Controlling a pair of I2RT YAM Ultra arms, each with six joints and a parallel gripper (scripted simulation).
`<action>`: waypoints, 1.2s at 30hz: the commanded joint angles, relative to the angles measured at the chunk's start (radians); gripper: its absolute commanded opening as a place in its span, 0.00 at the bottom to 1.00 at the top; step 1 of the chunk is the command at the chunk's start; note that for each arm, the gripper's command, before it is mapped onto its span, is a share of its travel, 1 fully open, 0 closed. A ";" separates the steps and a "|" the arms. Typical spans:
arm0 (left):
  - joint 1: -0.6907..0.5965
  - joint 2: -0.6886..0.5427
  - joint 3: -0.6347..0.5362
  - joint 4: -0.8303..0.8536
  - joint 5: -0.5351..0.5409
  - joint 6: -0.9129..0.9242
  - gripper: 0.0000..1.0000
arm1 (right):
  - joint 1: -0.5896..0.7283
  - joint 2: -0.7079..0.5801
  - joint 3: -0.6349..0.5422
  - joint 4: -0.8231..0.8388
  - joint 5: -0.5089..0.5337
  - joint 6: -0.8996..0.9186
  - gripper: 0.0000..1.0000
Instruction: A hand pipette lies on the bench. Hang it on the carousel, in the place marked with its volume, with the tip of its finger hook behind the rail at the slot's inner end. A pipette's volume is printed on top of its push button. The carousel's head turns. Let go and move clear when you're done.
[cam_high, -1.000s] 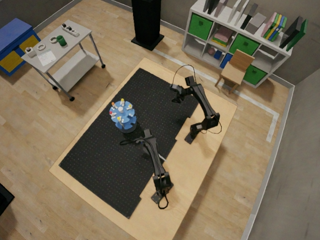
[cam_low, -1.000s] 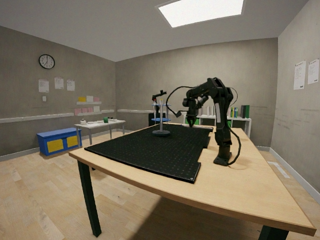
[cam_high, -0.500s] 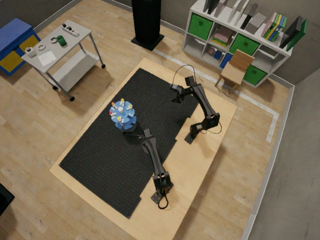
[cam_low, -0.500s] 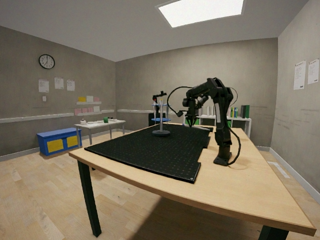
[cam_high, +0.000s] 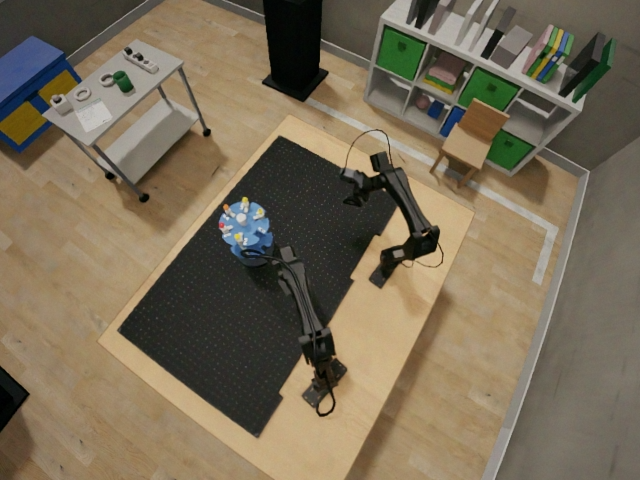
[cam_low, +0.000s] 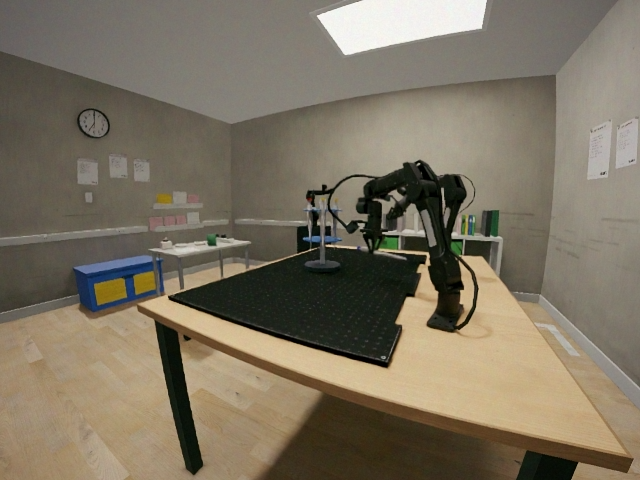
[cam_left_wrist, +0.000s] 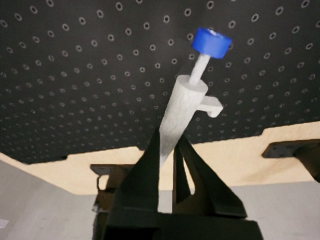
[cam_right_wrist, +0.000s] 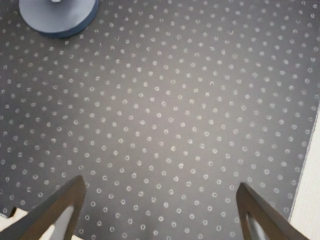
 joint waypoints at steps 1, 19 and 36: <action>0.012 0.020 0.057 -0.043 -0.005 0.017 0.12 | -0.009 -0.004 0.015 0.013 -0.020 -0.005 1.00; 0.001 0.016 0.099 0.098 -0.040 0.021 0.12 | -0.009 -0.004 0.015 0.013 -0.020 -0.005 1.00; -0.017 -0.214 -0.189 0.476 -0.102 0.027 0.12 | -0.009 -0.004 0.015 0.013 -0.020 -0.005 1.00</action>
